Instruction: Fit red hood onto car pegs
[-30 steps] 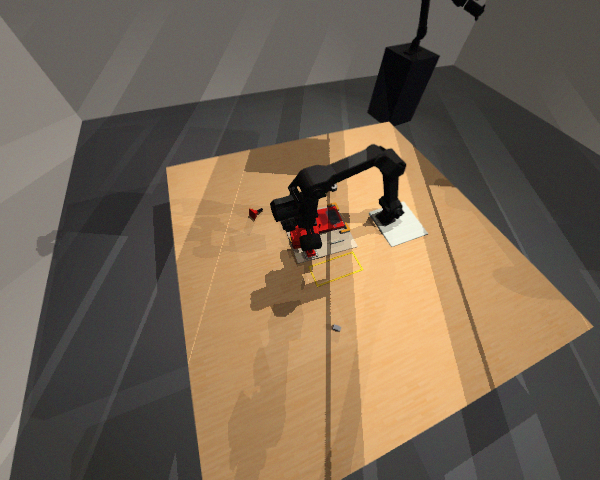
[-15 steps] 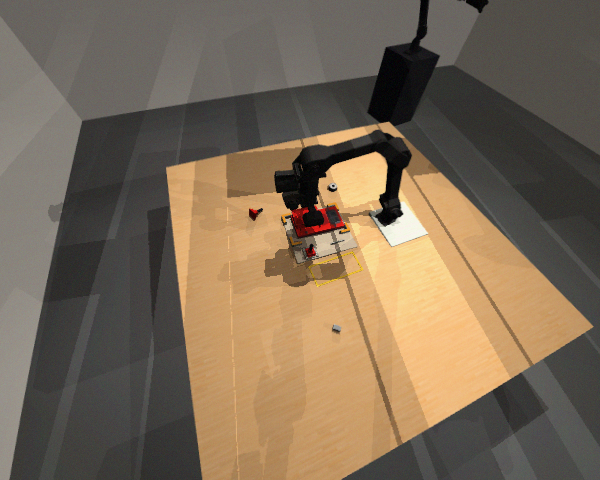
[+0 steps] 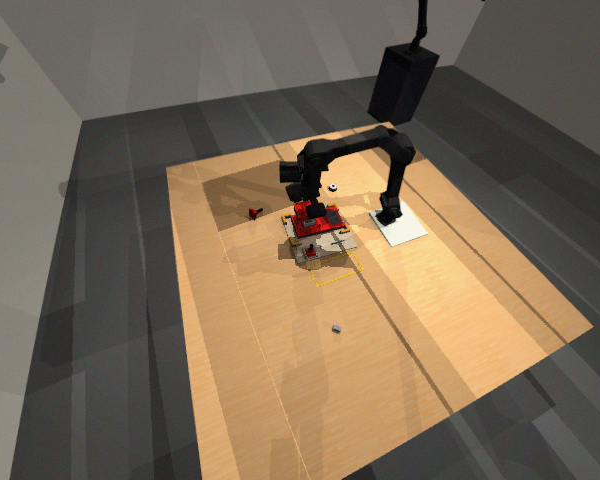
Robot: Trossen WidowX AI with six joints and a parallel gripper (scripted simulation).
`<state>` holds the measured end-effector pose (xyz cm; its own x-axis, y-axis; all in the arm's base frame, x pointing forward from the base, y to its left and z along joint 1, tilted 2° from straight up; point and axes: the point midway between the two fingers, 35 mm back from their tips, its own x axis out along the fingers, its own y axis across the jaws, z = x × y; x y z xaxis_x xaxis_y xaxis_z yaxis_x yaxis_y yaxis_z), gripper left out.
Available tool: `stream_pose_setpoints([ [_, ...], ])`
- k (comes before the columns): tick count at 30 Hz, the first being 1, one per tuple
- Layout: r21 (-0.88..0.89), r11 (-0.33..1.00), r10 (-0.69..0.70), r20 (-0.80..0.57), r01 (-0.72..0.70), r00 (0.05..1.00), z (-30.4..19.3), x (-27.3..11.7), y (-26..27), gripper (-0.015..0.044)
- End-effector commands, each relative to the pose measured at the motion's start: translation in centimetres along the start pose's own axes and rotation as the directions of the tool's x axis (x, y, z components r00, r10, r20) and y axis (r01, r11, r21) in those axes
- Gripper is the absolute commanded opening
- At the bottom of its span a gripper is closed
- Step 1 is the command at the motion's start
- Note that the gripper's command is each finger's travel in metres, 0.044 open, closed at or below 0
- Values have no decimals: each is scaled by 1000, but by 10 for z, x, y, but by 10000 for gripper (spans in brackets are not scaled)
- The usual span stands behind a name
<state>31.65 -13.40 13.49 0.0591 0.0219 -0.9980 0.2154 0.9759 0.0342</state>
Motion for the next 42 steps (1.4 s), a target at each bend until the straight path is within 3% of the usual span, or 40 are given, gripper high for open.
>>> stream_pose_setpoints([
  [1, -6, 1000, 6, -9, -6, 1000, -2, 15, 0, 0],
  [9, -6, 1000, 6, -9, -6, 1000, -5, 43, -1, 0],
  [42, -6, 1000, 6, -9, -6, 1000, -6, 44, 0, 0],
])
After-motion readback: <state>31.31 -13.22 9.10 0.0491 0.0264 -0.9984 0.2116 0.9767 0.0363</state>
